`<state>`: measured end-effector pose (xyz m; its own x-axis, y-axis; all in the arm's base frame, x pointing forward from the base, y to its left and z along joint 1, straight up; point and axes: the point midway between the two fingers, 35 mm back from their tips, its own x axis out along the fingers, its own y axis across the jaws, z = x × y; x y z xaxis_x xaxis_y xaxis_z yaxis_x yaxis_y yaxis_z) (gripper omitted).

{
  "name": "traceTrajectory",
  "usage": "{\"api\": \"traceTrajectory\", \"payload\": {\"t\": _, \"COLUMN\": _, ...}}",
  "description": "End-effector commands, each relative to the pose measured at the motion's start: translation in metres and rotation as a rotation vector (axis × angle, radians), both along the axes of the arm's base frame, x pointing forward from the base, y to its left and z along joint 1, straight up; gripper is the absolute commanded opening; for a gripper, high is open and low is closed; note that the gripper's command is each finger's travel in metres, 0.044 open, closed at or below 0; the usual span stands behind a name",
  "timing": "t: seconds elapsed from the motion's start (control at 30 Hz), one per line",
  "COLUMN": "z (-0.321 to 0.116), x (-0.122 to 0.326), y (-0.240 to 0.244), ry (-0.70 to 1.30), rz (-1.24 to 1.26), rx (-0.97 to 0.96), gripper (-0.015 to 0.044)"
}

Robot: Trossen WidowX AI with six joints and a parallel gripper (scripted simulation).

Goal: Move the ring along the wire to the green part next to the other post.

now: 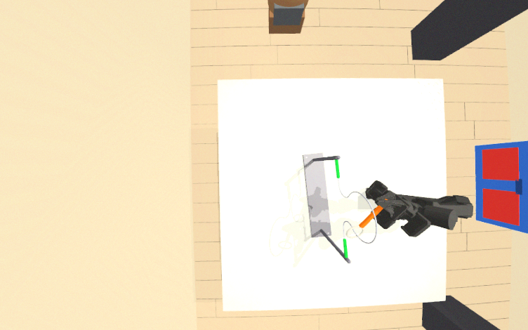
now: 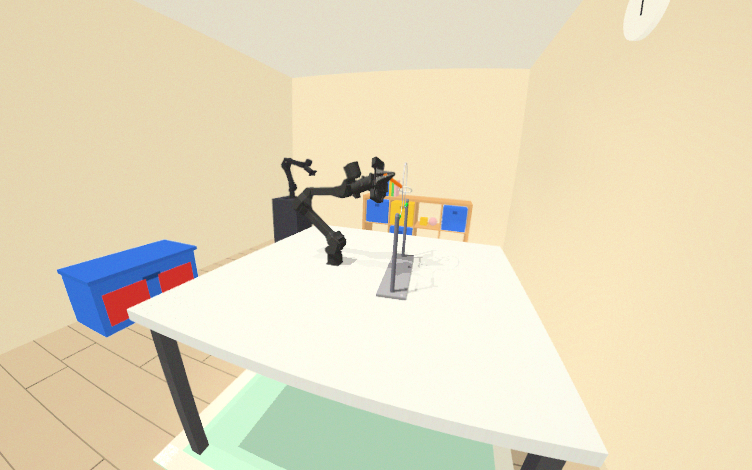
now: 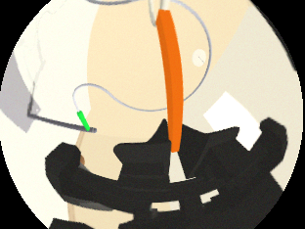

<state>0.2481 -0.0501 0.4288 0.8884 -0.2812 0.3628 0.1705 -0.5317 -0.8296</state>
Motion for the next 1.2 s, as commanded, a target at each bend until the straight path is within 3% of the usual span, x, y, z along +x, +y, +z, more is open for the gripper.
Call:
{"api": "traceTrajectory", "payload": {"t": 0.0, "z": -0.001, "x": 0.0, "y": 0.0, "ry": -0.001, "rz": -0.001, "rx": -0.035, "gripper": -0.015}}
{"api": "traceTrajectory", "payload": {"t": 0.53, "z": -0.017, "x": 0.002, "y": -0.012, "ry": 0.001, "rz": -0.003, "rx": 0.002, "gripper": -0.015}}
{"api": "traceTrajectory", "payload": {"t": 1.17, "z": -0.074, "x": 0.004, "y": -0.033, "ry": 0.031, "rz": -0.001, "rx": 0.358, "gripper": -0.015}}
